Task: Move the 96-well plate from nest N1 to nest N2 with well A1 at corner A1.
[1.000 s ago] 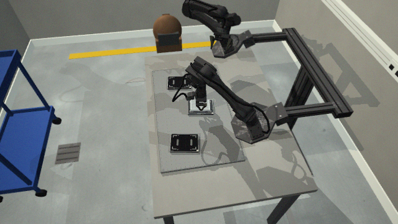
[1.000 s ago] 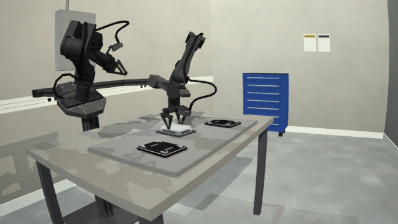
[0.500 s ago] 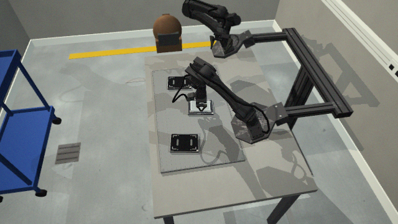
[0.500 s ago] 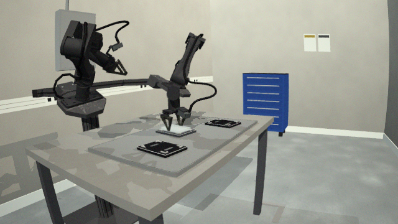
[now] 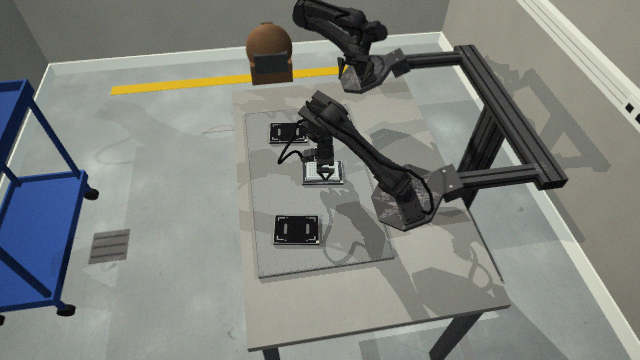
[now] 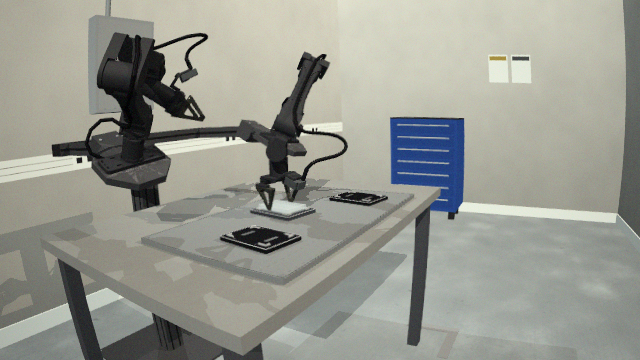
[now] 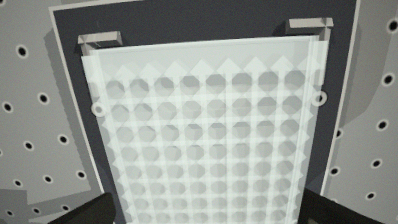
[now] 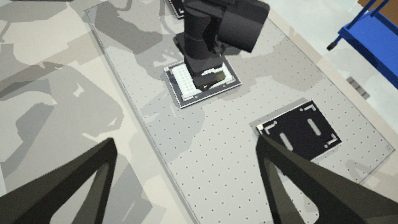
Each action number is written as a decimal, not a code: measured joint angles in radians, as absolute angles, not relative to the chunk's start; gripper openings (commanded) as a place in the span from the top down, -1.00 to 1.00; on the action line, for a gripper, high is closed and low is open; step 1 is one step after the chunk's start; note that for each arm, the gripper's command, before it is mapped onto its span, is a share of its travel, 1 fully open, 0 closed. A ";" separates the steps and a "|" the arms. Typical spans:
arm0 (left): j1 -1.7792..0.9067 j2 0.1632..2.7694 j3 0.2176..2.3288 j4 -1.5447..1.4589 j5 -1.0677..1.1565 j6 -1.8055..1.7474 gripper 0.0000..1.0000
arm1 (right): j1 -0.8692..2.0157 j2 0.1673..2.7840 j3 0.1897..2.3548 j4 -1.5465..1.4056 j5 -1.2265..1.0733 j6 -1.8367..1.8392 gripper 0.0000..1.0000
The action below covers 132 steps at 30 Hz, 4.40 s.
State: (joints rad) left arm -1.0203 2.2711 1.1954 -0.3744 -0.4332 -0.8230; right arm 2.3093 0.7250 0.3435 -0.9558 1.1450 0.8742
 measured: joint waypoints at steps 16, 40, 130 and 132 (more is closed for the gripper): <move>-1.094 2.074 1.232 -0.561 -0.441 -0.887 -1.00 | 2.309 0.725 0.344 -0.956 1.145 0.874 -1.00; -1.017 1.815 0.992 -0.515 -0.553 -0.790 -1.00 | 2.222 0.992 0.474 -0.722 0.981 0.708 -1.00; 0.150 1.147 0.433 0.373 0.084 0.123 -1.00 | 1.112 2.222 1.343 -0.424 0.493 0.957 -1.00; 0.150 1.147 0.433 0.373 0.084 0.123 -1.00 | 1.105 2.234 1.376 -0.471 0.486 1.008 -1.00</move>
State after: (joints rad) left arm 0.1505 1.1473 0.4328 0.3725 0.0837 0.1234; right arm 1.1053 2.2337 1.3758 -0.4709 0.4858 1.0080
